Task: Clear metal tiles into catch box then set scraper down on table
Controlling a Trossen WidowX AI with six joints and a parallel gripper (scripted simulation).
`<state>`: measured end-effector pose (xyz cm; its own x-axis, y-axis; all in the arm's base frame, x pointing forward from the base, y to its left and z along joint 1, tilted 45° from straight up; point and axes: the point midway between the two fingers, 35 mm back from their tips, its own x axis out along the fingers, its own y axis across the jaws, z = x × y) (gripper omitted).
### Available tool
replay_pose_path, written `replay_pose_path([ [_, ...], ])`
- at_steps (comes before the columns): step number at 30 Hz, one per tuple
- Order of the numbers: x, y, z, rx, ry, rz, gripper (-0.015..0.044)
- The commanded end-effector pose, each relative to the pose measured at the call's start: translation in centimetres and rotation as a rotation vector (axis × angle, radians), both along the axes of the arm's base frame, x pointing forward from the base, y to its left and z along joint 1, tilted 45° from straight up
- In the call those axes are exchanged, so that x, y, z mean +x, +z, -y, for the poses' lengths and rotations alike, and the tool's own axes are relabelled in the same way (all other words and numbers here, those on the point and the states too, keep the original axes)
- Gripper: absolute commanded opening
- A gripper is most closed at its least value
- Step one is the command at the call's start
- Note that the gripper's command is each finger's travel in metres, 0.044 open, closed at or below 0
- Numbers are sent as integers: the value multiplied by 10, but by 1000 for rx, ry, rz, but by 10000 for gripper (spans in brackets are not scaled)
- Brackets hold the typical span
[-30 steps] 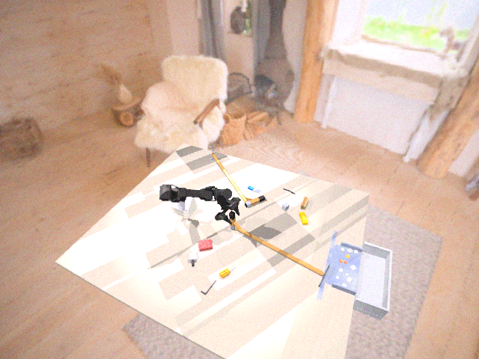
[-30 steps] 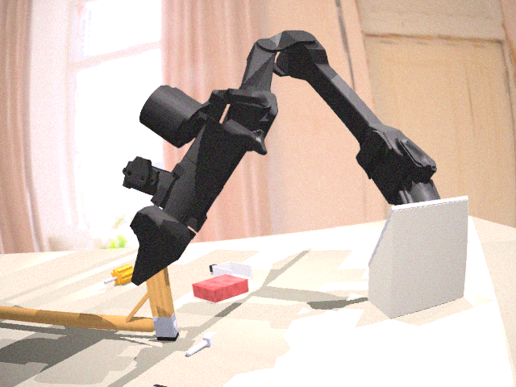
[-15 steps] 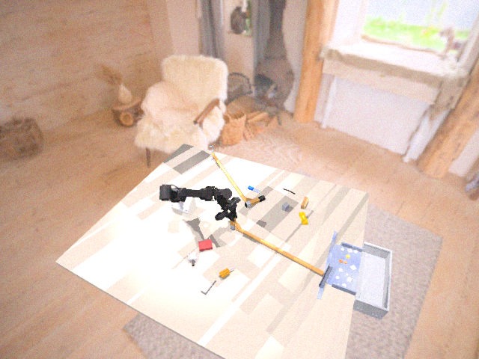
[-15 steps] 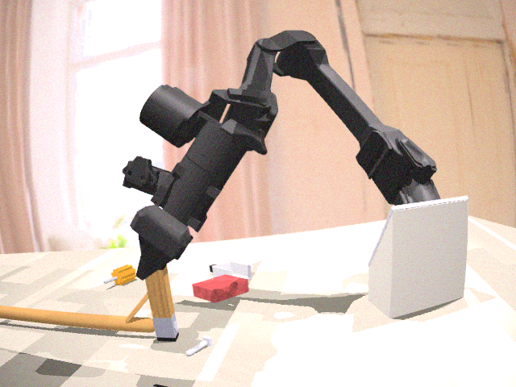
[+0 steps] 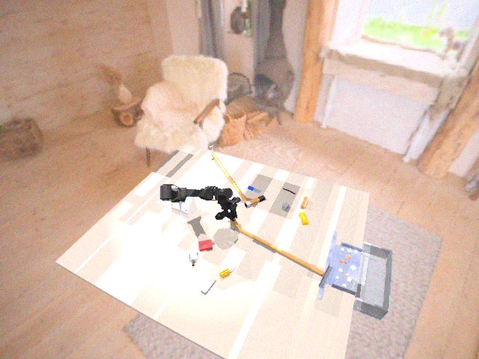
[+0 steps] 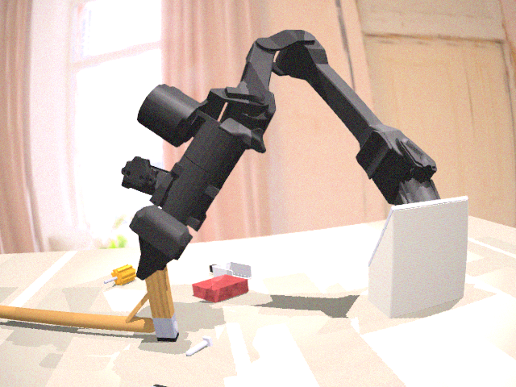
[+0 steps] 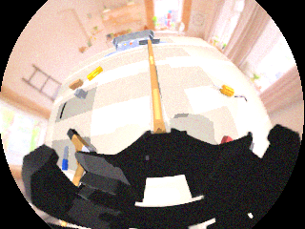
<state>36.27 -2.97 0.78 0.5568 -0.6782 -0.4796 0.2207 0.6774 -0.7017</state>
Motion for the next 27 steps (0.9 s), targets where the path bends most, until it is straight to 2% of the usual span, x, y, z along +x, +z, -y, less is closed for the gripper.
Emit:
replay_pose_path([
  [1,3,-4,-7,7,14,-5,0],
  [27,9,-26,-30,12,60,-53,0],
])
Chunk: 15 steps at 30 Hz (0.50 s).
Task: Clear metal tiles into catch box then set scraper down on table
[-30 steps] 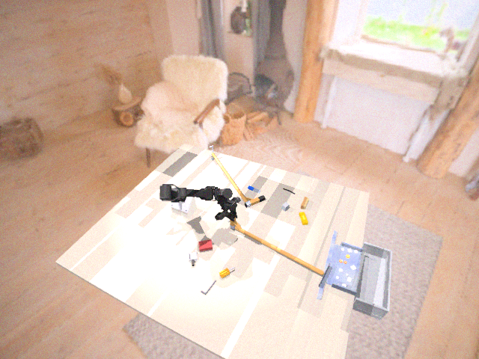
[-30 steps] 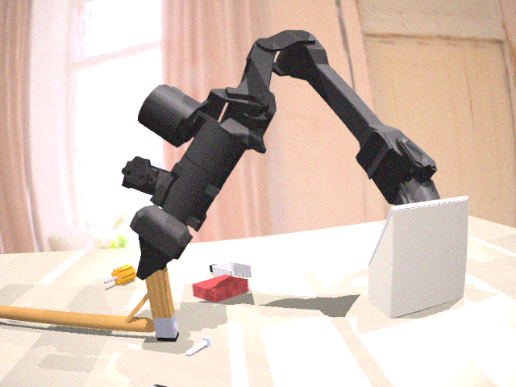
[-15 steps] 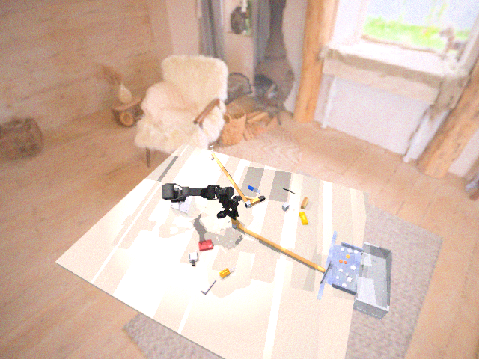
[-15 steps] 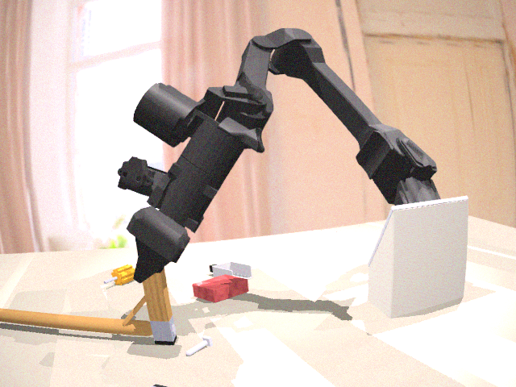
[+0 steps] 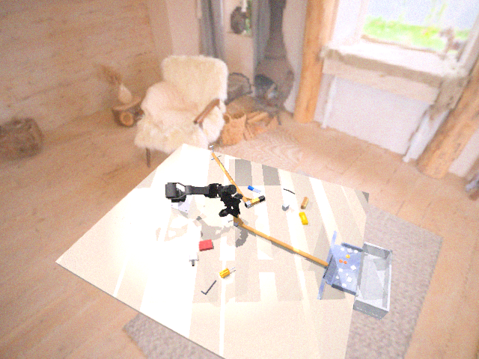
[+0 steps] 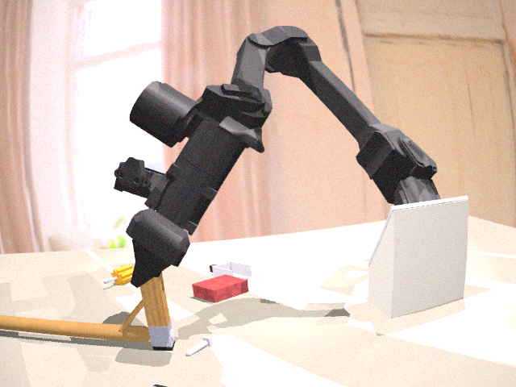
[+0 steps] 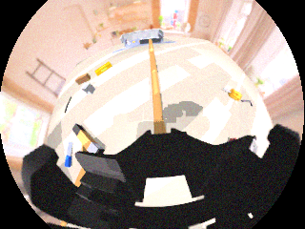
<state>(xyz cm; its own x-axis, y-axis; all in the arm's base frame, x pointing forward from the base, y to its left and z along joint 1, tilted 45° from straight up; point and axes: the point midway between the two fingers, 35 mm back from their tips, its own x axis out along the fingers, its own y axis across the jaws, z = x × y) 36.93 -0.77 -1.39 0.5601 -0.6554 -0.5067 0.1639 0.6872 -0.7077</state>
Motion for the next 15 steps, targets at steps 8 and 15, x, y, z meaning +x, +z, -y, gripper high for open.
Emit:
replay_pose_path([
  [8,1,-10,-14,9,49,-39,0],
  [15,-1,-7,-11,9,69,-62,0],
])
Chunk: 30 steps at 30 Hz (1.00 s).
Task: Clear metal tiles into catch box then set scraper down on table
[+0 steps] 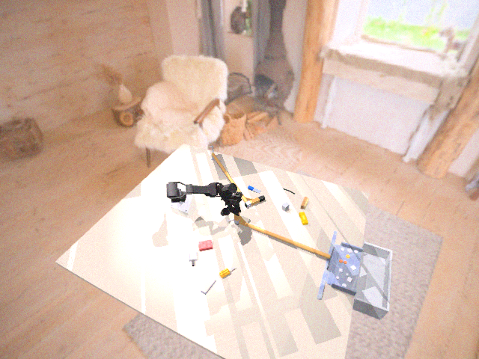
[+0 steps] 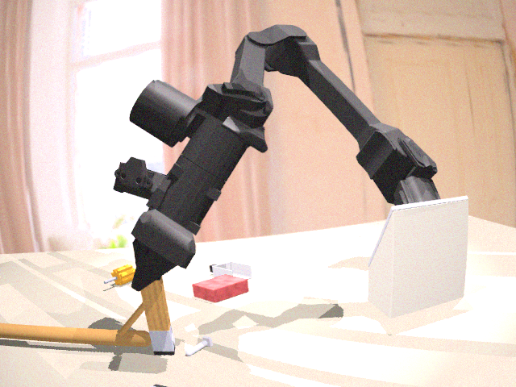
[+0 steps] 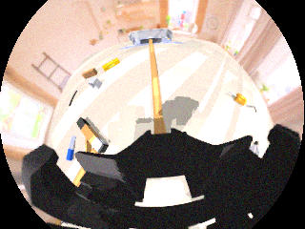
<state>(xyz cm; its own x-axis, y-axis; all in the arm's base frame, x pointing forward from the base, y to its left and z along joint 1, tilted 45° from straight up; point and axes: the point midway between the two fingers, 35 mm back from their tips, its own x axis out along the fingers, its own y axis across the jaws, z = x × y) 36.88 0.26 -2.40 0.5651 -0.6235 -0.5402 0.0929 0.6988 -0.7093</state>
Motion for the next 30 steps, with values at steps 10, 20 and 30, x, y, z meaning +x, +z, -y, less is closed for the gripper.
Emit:
replay_pose_path([
  [10,-7,7,2,3,22,-16,0],
  [20,-31,5,-4,8,22,-21,0],
  [30,-56,4,-8,9,23,-25,0],
])
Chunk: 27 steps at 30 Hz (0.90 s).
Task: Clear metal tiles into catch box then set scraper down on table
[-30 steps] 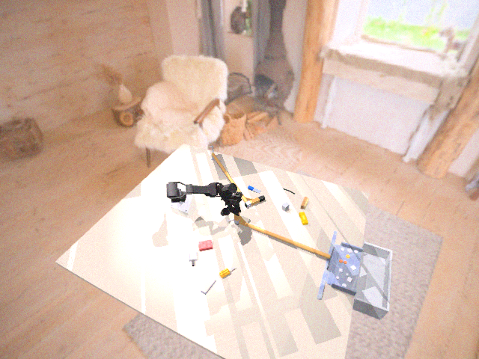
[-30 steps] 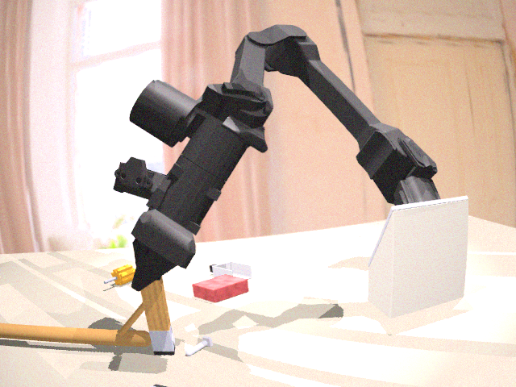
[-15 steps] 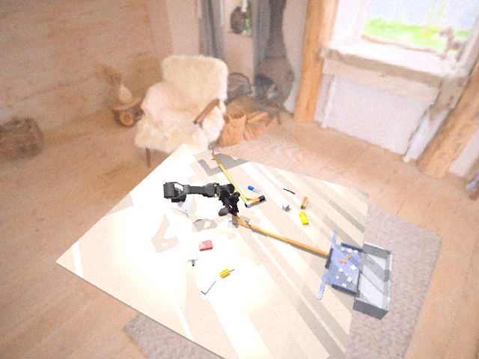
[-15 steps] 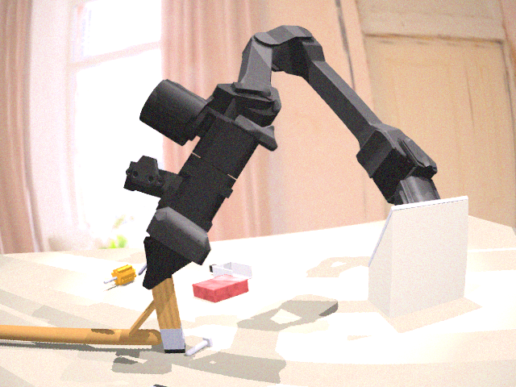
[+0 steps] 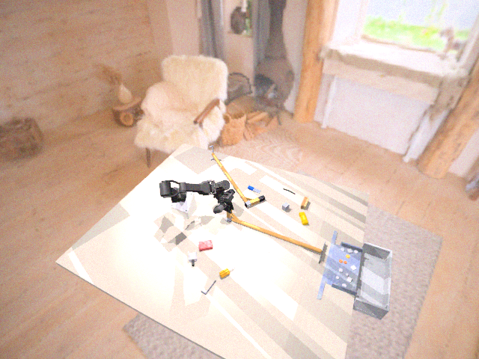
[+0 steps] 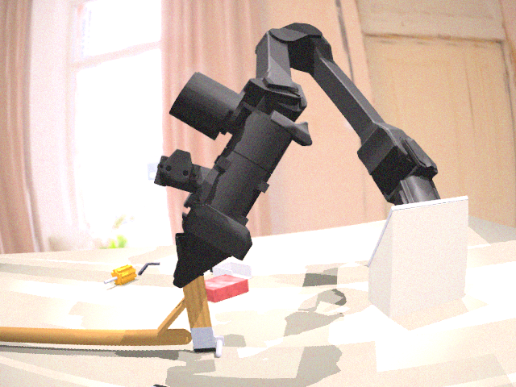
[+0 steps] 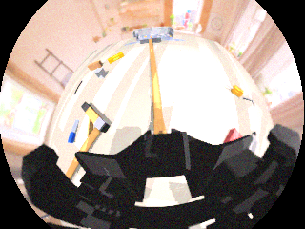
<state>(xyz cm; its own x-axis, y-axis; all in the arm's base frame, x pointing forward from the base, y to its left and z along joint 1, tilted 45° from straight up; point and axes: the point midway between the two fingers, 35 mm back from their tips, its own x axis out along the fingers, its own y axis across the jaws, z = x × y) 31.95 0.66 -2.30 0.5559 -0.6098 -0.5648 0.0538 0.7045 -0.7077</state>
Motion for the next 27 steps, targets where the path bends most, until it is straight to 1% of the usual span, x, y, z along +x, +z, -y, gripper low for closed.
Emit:
replay_pose_path([
  [1,-9,3,-4,3,5,12,0],
  [20,-54,1,-4,-2,9,11,0],
  [27,-54,5,0,0,8,8,0],
])
